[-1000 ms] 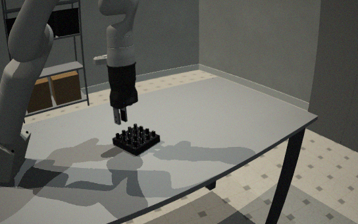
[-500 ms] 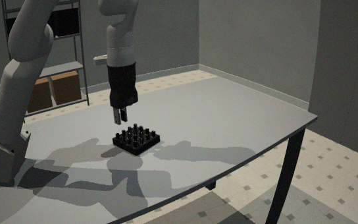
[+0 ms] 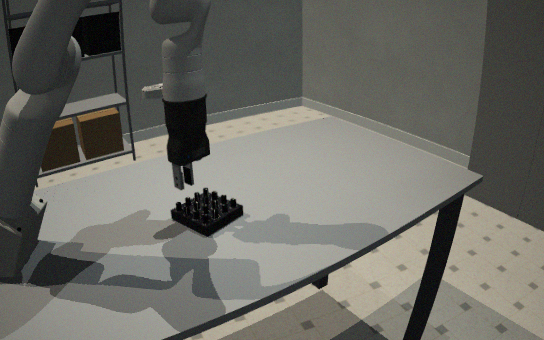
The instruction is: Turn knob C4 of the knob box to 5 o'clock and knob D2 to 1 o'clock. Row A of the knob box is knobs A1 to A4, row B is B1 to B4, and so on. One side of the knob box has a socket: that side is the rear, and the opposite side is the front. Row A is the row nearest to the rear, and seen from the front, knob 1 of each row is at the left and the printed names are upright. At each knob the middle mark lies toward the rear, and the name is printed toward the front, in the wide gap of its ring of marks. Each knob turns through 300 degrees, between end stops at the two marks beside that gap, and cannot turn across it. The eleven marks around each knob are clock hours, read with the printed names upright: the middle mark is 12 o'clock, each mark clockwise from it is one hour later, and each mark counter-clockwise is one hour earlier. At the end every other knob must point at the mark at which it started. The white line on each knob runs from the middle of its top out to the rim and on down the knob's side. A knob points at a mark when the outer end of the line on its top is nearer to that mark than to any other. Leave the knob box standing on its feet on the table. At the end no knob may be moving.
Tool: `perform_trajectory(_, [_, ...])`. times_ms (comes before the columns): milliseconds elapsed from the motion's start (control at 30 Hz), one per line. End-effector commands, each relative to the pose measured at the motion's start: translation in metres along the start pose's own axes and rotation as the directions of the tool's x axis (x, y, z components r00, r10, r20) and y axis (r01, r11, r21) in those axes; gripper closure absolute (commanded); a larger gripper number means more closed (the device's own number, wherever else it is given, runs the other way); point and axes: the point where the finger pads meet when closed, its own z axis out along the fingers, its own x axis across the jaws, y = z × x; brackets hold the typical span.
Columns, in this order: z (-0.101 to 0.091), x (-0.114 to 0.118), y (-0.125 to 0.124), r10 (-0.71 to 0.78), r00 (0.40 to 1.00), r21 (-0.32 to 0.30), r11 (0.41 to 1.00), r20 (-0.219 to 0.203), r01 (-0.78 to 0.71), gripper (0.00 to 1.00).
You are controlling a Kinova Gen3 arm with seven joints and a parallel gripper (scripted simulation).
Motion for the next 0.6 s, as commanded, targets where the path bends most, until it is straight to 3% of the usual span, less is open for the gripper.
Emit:
perform_trajectory(0, [0.0004,-0.0001,-0.0003,0.0,1.0,0.001,1.0,0.0,0.0,0.54])
perform_trajectory(567, [0.0087,-0.0002,-0.0001,0.0,1.0,0.001,1.0,0.0,0.0,0.54])
